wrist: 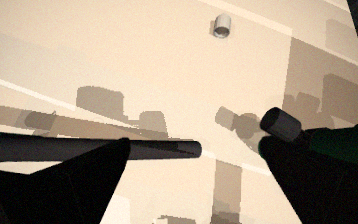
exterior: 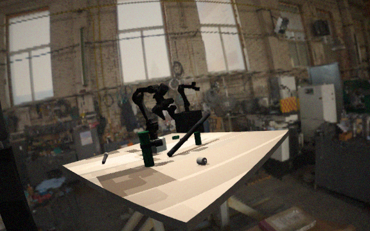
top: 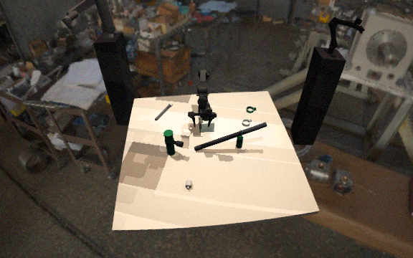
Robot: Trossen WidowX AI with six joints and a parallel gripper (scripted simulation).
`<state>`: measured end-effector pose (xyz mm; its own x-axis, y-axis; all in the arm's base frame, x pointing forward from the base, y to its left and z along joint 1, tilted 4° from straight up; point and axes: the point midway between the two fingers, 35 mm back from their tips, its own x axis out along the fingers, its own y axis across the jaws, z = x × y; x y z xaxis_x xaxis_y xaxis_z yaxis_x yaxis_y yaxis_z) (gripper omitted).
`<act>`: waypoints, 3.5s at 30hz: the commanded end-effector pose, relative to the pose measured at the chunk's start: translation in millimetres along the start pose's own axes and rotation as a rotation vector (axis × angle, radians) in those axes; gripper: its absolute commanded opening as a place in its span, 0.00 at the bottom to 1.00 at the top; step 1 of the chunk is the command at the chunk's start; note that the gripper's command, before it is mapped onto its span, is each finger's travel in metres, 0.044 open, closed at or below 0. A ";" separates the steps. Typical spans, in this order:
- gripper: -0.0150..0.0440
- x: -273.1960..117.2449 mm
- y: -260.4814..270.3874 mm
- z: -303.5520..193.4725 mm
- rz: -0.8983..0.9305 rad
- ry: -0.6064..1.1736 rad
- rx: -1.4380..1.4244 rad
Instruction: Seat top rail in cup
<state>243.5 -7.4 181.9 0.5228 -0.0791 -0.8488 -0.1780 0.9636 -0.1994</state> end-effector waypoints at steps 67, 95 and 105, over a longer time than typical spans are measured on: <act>1.00 141.6 -130.6 -32.3 -0.095 0.116 -1.069; 0.47 164.9 -132.3 -35.2 -0.095 0.116 -1.069; 0.25 161.9 -129.5 -40.1 -0.073 0.088 -1.130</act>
<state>321.2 -156.2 50.7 0.5054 -0.2001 -0.8394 -0.8164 0.2042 -0.5402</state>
